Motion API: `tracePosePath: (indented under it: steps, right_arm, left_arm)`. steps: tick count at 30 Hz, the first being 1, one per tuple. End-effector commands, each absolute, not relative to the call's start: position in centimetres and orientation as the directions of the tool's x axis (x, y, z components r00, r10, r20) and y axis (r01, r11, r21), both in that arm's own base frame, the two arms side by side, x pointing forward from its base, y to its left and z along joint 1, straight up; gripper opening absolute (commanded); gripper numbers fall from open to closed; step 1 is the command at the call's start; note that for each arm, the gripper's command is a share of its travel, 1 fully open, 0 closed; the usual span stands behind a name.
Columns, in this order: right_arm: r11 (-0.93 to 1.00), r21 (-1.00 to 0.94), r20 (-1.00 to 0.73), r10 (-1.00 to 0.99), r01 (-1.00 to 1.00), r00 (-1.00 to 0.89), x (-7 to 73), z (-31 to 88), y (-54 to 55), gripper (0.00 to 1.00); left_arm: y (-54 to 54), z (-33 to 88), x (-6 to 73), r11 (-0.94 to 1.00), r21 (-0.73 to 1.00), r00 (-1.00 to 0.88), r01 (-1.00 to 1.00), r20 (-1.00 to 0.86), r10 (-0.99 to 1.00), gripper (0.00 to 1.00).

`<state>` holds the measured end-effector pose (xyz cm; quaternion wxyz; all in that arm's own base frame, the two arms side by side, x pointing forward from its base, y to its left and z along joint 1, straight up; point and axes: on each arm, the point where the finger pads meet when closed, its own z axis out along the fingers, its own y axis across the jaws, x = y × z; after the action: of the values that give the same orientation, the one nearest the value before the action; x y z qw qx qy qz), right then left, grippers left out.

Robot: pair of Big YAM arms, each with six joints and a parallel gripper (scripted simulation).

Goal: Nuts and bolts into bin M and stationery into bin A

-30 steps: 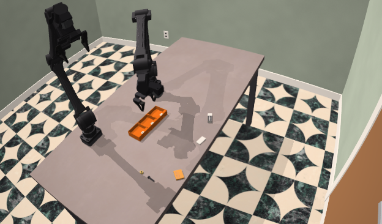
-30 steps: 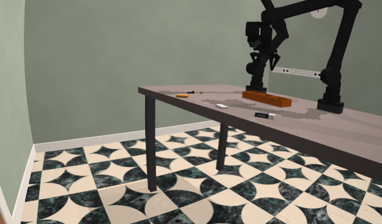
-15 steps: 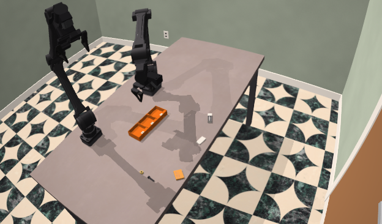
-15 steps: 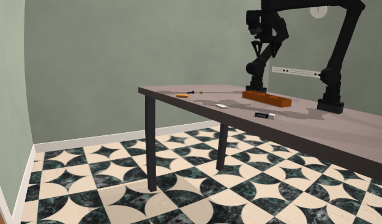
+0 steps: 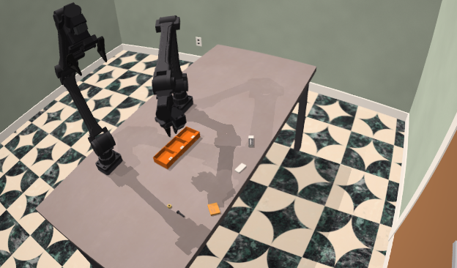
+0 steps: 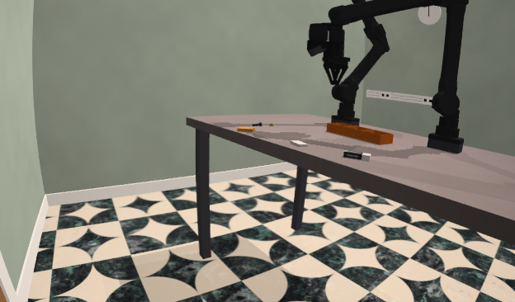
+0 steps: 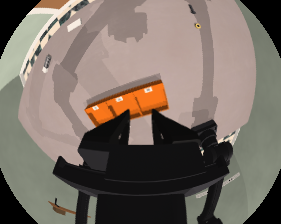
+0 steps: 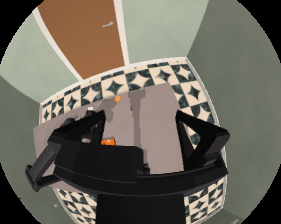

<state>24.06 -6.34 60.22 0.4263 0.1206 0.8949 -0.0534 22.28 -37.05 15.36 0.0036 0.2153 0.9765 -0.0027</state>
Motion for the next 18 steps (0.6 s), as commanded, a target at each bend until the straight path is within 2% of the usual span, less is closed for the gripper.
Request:
tracePosePath:
  steps: [1, 18]
  right_arm:
    - [0.966, 0.0, -0.775, 0.163, 0.259, -0.61, 23.5, 60.3, -6.3, 1.0]
    - [0.966, 0.0, -0.775, 0.163, 0.259, -0.61, 23.5, 60.3, -6.3, 1.0]
  left_arm:
    - [-41.5, 15.7, 23.9, 0.875, -0.032, -0.876, 0.482, -0.05, 0.481, 0.3]
    - [-51.6, 10.4, 27.8, 0.886, -0.019, -0.887, 0.463, -0.026, 0.462, 0.3]
